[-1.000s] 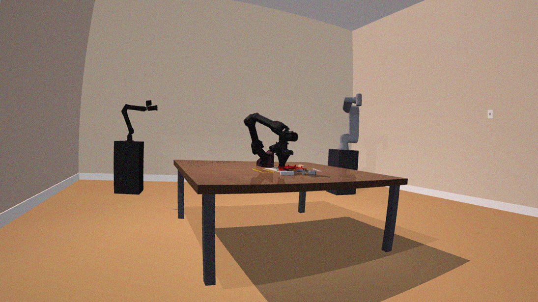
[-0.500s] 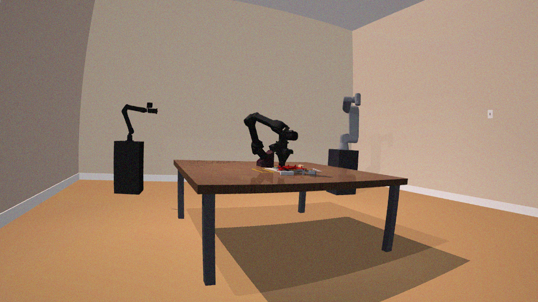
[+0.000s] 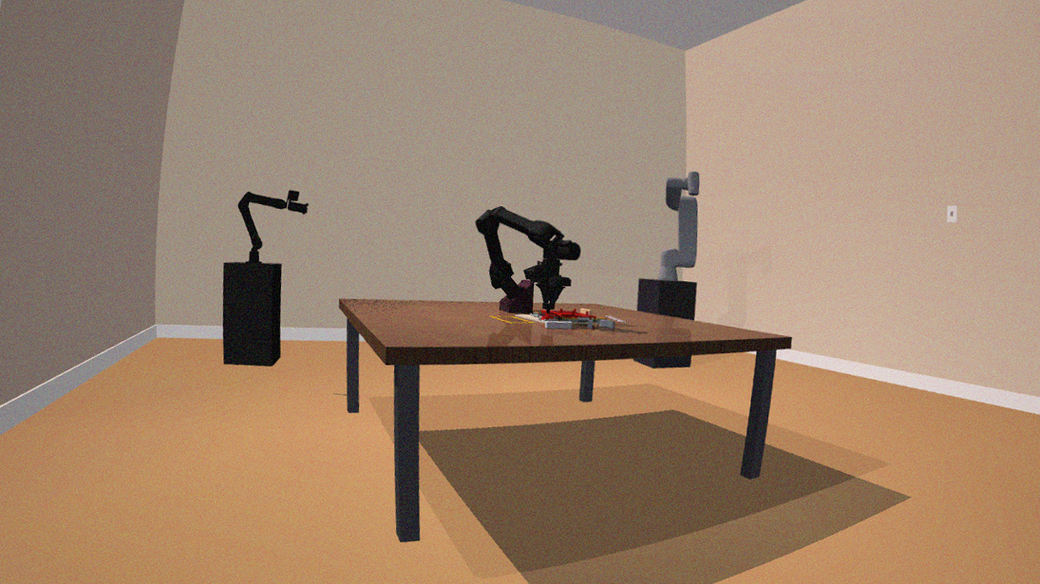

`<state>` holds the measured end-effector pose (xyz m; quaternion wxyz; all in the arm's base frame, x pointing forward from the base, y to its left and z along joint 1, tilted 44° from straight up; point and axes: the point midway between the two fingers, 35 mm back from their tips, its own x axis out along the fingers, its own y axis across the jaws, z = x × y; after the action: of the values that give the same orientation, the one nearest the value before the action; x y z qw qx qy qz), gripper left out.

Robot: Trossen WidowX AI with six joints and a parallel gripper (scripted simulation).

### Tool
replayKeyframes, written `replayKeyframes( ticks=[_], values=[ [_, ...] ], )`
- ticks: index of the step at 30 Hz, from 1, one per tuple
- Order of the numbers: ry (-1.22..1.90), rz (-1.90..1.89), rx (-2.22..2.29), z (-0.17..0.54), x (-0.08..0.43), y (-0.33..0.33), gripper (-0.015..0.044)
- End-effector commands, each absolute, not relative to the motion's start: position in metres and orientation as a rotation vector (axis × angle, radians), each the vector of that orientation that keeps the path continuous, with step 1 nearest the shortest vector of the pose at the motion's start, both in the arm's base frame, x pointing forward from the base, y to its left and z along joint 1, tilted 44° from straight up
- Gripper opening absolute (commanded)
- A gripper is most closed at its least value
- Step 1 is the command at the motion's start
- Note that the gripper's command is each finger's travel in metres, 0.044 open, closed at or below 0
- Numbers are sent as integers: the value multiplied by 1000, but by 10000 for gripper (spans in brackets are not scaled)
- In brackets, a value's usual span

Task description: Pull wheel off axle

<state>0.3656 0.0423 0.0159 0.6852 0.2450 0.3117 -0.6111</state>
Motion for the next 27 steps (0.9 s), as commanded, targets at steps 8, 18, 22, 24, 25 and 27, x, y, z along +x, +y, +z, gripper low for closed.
replayKeyframes(
  ticks=[8, 18, 22, 24, 25, 27],
  values=[
    [695, -1363, 559, 20, 367, 48, 0],
    [695, -1363, 558, 22, 367, 50, 0],
    [695, -1363, 558, 23, 367, 51, 0],
    [695, -1362, 558, 24, 366, 51, 0],
    [695, -1362, 558, 24, 366, 52, 0],
    [695, -1362, 558, 24, 366, 52, 0]
  ],
)
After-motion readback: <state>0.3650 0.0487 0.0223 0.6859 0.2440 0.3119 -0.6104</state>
